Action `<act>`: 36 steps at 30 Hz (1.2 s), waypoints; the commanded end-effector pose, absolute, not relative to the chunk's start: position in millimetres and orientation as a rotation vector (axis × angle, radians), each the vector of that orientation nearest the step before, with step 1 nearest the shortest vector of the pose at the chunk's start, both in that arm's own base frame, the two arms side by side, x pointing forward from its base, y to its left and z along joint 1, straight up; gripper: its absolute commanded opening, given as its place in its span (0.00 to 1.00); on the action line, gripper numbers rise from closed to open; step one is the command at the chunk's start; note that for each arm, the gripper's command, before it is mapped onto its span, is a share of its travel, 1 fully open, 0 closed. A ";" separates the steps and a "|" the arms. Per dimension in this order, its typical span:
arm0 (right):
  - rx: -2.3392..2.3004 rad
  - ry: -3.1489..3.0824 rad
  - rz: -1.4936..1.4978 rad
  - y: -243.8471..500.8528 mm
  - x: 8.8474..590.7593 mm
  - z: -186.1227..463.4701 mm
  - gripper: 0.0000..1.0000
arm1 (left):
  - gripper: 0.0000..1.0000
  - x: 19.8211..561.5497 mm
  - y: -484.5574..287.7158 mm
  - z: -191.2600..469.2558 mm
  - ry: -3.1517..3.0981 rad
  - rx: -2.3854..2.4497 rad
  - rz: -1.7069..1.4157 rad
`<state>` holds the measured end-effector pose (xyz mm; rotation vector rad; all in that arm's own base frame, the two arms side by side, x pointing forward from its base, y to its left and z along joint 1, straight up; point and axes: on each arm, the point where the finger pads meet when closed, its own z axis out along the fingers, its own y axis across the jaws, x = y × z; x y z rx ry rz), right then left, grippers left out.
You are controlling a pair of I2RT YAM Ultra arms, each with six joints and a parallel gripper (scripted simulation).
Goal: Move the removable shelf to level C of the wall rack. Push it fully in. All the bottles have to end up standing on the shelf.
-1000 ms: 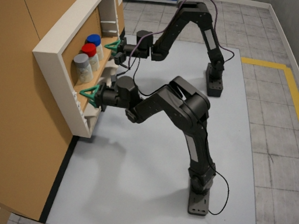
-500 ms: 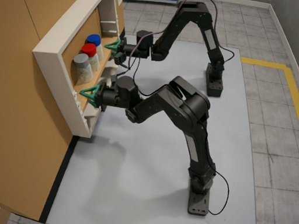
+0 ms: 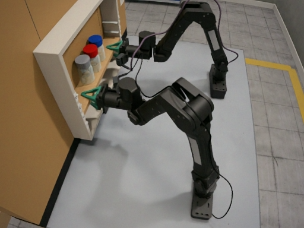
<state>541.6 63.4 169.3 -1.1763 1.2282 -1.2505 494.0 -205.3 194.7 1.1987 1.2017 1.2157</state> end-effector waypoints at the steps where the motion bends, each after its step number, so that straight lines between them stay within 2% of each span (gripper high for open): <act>1: -1.187 1.243 -1.243 59.7 546.2 178.1 0.00 | 0.00 498.6 -203.0 203.4 1.213 1.207 1.213; 36: -1.187 1.243 -1.243 59.7 546.2 200.1 0.00 | 0.00 498.6 -203.0 225.4 1.213 1.207 1.213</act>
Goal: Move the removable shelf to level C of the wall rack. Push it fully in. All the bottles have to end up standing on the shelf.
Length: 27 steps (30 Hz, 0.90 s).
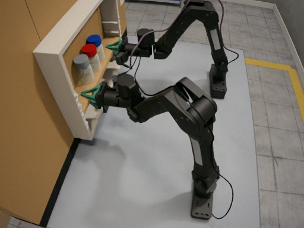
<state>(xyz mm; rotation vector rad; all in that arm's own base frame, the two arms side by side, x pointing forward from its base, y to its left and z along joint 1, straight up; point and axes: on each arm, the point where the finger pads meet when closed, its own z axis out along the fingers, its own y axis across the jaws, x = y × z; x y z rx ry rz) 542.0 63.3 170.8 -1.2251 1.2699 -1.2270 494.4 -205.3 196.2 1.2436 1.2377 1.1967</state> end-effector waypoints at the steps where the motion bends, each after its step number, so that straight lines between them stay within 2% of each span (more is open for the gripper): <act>1: -1.187 1.243 -1.243 59.7 546.2 200.7 0.00 | 0.00 498.6 -203.0 226.1 1.213 1.207 1.213; 27: -1.187 1.243 -1.243 59.7 546.2 215.2 0.00 | 0.00 498.6 -203.0 240.6 1.213 1.207 1.213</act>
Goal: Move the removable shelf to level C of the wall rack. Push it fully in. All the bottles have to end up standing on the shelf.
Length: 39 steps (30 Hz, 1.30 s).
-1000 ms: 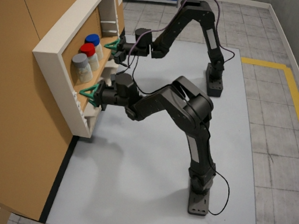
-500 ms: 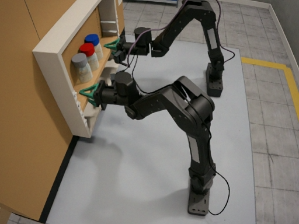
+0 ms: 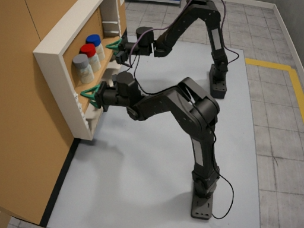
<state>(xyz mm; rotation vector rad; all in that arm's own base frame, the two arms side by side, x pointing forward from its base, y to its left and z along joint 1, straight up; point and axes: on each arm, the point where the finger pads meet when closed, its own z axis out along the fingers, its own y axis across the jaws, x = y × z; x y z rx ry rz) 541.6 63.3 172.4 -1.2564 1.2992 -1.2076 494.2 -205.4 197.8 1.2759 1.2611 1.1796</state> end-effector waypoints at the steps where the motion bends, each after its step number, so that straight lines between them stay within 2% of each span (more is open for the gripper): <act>1: -1.187 1.243 -1.243 59.7 546.2 215.8 0.00 | 0.00 498.6 -203.0 241.2 1.213 1.207 1.213; 39: -1.187 1.243 -1.243 59.7 546.2 234.4 0.00 | 0.00 498.6 -203.0 259.5 1.213 1.207 1.213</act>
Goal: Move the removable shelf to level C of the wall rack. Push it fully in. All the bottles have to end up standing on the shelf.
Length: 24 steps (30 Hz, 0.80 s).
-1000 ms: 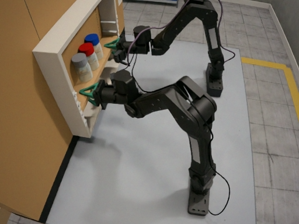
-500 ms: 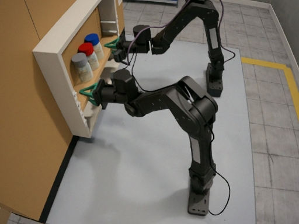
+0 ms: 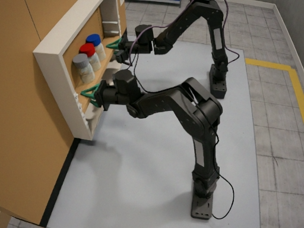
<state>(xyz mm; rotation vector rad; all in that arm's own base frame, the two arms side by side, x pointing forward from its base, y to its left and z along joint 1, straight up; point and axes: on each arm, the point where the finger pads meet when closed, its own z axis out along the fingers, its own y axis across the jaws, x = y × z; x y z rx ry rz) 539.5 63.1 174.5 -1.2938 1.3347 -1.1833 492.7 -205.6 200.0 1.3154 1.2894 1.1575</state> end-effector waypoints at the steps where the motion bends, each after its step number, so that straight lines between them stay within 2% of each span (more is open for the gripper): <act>1: -1.187 1.243 -1.243 59.7 546.2 234.9 0.00 | 0.00 498.6 -203.0 260.0 1.213 1.207 1.213; 24: -1.187 1.243 -1.243 59.7 546.2 244.2 0.00 | 0.00 498.6 -203.0 269.1 1.213 1.207 1.213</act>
